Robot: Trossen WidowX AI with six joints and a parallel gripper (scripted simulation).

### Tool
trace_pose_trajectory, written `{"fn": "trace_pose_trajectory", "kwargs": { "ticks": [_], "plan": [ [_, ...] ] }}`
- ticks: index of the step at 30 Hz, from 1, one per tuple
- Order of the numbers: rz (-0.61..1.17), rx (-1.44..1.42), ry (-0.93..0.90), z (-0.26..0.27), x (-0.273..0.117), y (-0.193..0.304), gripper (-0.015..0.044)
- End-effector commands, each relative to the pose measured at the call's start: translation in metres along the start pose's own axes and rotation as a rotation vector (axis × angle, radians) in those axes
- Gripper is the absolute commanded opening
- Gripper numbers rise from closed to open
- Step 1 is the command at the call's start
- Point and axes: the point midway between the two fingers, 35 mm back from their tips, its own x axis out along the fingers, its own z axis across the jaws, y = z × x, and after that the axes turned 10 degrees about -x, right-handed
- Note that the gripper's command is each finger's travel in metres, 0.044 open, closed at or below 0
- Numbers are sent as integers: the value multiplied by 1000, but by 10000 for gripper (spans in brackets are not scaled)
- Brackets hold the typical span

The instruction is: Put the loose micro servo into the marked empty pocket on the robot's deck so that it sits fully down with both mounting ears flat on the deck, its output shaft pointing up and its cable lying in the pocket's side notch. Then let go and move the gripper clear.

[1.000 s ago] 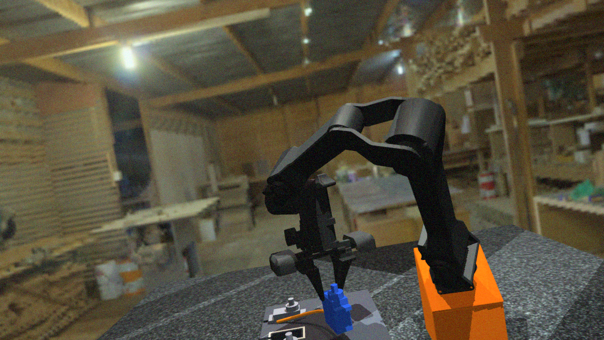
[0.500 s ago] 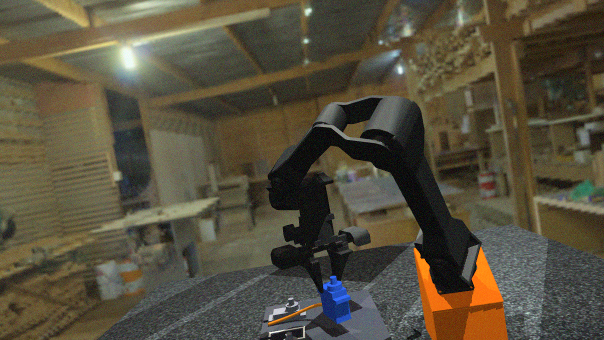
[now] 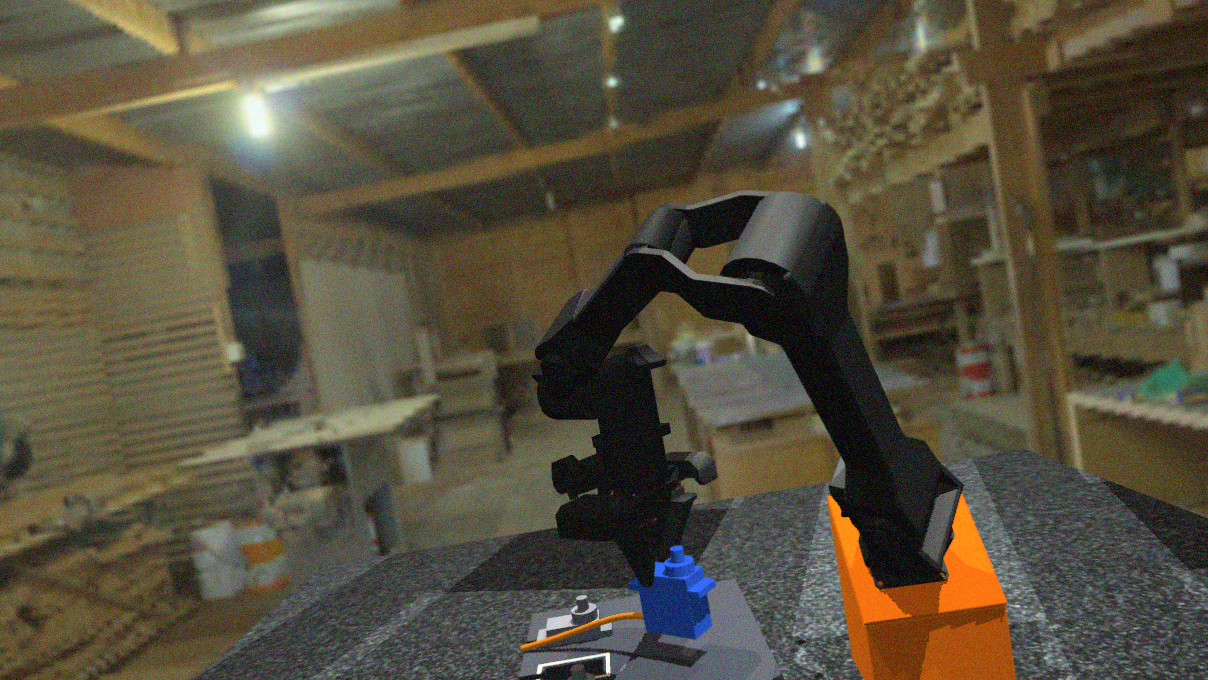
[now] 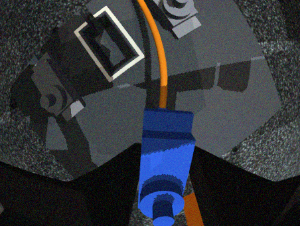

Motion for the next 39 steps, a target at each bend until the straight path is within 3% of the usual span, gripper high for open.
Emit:
{"fn": "trace_pose_trajectory", "kwargs": {
  "ticks": [1, 18, 39],
  "plan": [
    [-5, -111, 3, -1, -1, -1, 0],
    [-4, -671, 4, -1, -1, -1, 0],
    [-6, -679, 4, 29, -2, -55, 0]
  ]
}}
